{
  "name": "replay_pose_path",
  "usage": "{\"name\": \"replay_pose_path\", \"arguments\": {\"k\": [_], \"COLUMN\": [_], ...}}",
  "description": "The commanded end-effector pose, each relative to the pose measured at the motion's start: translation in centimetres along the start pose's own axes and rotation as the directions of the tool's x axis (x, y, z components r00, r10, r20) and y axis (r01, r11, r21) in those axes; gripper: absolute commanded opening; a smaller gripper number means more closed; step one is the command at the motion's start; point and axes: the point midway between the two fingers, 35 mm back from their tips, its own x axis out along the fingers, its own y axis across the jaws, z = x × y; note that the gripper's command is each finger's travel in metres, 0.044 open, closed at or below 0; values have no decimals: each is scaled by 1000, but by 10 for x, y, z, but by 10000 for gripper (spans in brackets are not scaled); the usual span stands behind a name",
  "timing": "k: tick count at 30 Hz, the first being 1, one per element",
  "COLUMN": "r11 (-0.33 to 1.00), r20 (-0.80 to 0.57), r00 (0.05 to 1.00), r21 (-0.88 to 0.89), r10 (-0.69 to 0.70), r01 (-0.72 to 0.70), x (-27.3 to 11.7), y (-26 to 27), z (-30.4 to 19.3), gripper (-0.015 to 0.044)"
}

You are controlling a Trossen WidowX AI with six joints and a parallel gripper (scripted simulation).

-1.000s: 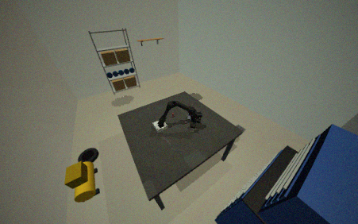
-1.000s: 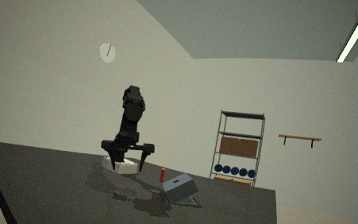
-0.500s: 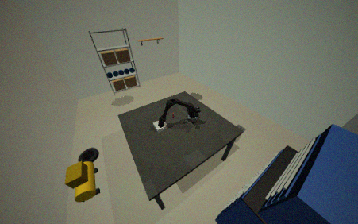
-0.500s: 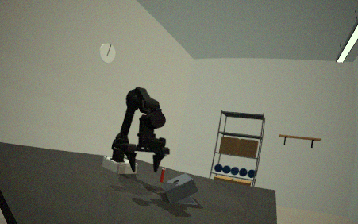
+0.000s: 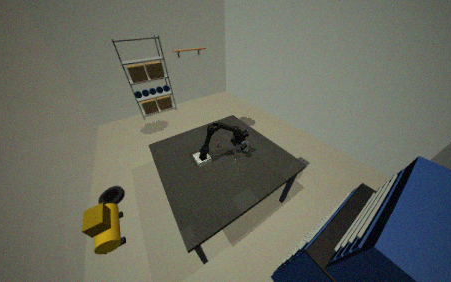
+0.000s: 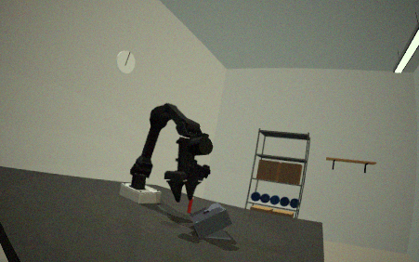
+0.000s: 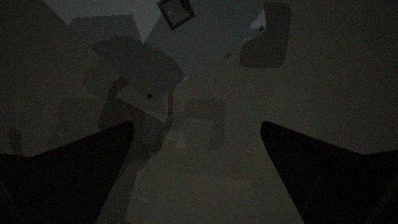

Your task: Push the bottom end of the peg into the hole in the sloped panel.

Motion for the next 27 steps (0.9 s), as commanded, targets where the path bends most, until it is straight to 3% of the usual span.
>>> {"name": "replay_pose_path", "arguments": {"k": [1, 14, 27], "r11": [988, 821, 478], "r20": [-18, -50, -83], "r00": [1000, 998, 996], "r21": [-151, -569, -874], "r10": [7, 27, 36], "r01": [-10, -51, -90], "x": [1, 0, -3], "y": [21, 79, 134], "z": [-1, 0, -12], "gripper": [440, 440, 440]}}
